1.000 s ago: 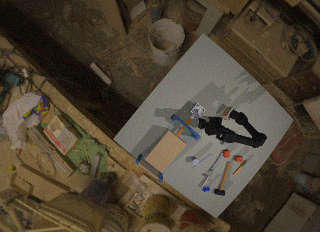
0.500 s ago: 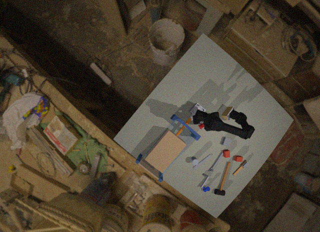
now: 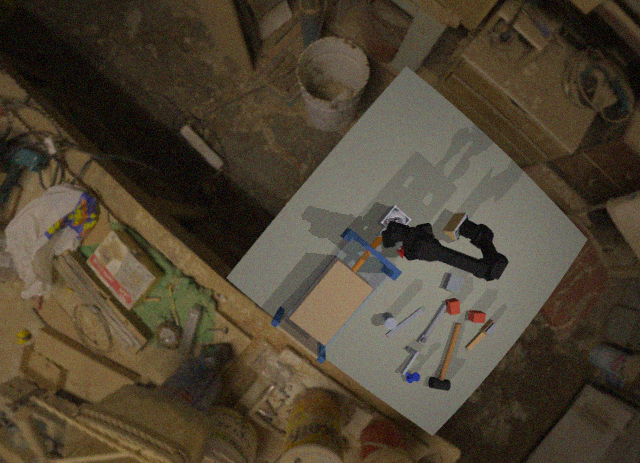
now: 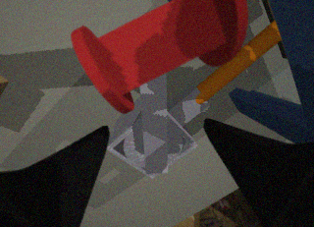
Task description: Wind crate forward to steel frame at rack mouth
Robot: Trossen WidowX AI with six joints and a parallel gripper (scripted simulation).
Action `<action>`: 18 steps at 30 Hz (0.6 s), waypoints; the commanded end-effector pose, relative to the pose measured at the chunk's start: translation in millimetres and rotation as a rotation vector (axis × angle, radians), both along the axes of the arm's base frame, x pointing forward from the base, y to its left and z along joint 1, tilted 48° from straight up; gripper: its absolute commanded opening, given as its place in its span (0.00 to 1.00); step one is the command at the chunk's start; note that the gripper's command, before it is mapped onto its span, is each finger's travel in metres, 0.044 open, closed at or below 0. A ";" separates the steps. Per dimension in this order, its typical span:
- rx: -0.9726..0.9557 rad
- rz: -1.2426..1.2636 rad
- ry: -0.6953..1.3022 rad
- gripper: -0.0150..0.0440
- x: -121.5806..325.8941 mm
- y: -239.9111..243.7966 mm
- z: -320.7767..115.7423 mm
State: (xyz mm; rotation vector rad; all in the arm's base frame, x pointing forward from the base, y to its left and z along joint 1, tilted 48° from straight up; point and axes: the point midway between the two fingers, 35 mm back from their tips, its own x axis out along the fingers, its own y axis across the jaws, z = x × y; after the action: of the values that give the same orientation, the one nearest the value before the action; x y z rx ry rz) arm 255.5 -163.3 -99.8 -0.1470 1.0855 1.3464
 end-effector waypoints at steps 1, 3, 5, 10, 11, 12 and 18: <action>0.009 -0.004 0.007 1.00 -2.4 8.7 -5.2; 0.009 -0.004 0.007 1.00 -2.5 9.2 -5.7; 0.009 -0.004 0.007 1.00 -2.8 10.4 -6.9; 0.009 -0.004 0.007 1.00 -4.0 15.3 -11.8; 0.009 -0.004 0.007 1.00 -4.2 16.5 -12.9; 0.009 -0.004 0.007 1.00 -4.5 17.6 -14.0; 0.002 0.003 0.001 0.87 -3.3 15.1 -13.5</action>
State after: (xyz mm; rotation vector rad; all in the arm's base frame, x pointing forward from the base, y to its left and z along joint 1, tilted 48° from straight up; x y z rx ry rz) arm 252.2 -147.6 -113.7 -0.1463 1.0852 1.3510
